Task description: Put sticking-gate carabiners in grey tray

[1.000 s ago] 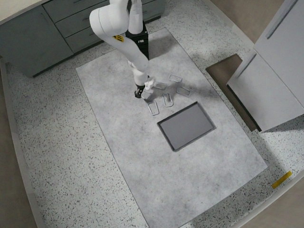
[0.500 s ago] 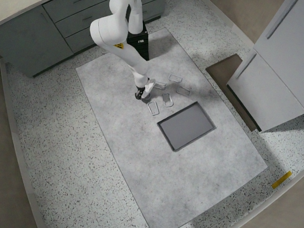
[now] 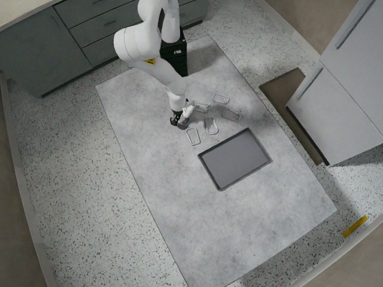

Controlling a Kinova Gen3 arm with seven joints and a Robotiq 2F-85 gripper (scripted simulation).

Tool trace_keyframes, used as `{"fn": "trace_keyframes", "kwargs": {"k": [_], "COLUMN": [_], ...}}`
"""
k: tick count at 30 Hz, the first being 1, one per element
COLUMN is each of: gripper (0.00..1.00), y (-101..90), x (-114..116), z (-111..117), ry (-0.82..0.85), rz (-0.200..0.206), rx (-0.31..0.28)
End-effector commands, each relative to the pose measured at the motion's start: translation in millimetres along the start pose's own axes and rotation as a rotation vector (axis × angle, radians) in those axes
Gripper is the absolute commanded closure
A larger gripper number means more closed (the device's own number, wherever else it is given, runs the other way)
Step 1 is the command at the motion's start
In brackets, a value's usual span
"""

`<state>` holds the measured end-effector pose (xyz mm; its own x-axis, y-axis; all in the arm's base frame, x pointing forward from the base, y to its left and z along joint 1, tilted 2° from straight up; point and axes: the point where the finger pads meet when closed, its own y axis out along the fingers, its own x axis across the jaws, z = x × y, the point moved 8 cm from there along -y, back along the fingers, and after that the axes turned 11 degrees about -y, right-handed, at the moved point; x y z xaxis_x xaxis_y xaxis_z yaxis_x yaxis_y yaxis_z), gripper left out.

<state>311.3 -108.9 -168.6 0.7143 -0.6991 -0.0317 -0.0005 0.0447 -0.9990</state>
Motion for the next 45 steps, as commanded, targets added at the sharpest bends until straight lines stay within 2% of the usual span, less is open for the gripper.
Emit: {"fn": "trace_keyframes", "kwargs": {"k": [1,15,16,45], "gripper": [0.0,0.0,0.25,0.25], "y": [3.7,3.7,2.5,2.5], "x": [2.5,2.5,2.8,2.7], "z": [0.8,0.8,0.2,0.2], "ry": [-0.002,-0.002,0.003,0.003], "rz": [0.0,0.0,-0.003,-0.003], "rx": [0.0,0.0,0.0,0.0]}}
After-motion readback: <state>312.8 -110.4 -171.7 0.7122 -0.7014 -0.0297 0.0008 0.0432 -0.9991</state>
